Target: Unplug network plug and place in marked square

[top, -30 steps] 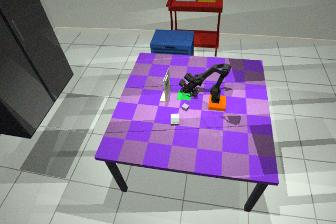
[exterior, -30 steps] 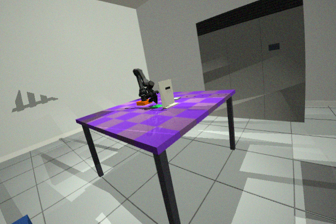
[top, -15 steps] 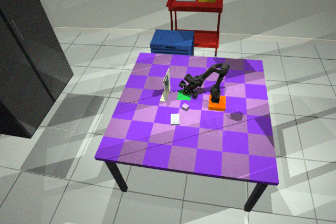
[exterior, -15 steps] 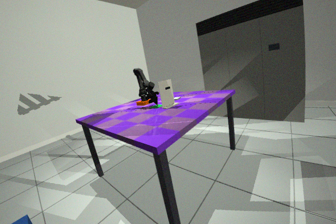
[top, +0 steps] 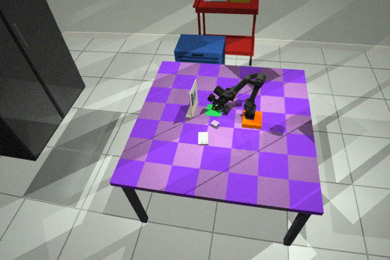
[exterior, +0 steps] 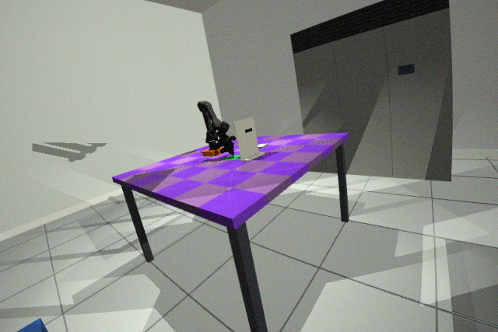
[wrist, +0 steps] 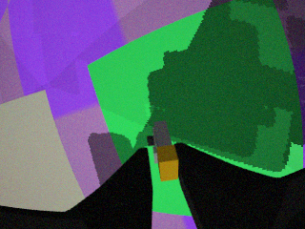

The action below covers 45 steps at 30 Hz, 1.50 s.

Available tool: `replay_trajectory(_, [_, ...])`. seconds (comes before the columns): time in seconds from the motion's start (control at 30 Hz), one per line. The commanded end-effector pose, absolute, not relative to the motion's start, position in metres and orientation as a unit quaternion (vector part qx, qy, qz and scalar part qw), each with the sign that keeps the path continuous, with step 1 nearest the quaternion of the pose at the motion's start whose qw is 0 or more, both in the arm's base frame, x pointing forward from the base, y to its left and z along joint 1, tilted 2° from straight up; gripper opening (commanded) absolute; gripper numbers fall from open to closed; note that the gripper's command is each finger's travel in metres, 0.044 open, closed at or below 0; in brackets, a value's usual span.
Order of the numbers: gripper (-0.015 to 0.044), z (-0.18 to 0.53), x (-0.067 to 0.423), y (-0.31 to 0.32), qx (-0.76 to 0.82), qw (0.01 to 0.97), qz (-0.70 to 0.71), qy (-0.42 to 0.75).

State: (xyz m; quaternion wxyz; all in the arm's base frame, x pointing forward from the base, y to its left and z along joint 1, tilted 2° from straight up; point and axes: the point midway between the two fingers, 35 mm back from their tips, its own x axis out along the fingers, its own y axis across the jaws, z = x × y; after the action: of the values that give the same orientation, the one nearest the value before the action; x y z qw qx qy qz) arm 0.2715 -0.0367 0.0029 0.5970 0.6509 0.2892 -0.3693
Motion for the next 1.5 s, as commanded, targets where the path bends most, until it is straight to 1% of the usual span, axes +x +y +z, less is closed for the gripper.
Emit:
replay_trajectory(0.0, [0.0131, 0.003, 0.271, -0.037, 0.651, 0.597, -0.369, 0.289])
replay_trajectory(0.03, [0.0156, 0.003, 0.271, -0.037, 0.651, 0.597, -0.369, 0.289])
replay_trajectory(1.47, [0.0156, 0.029, 0.259, -0.036, 0.65, 0.596, -0.371, 0.29])
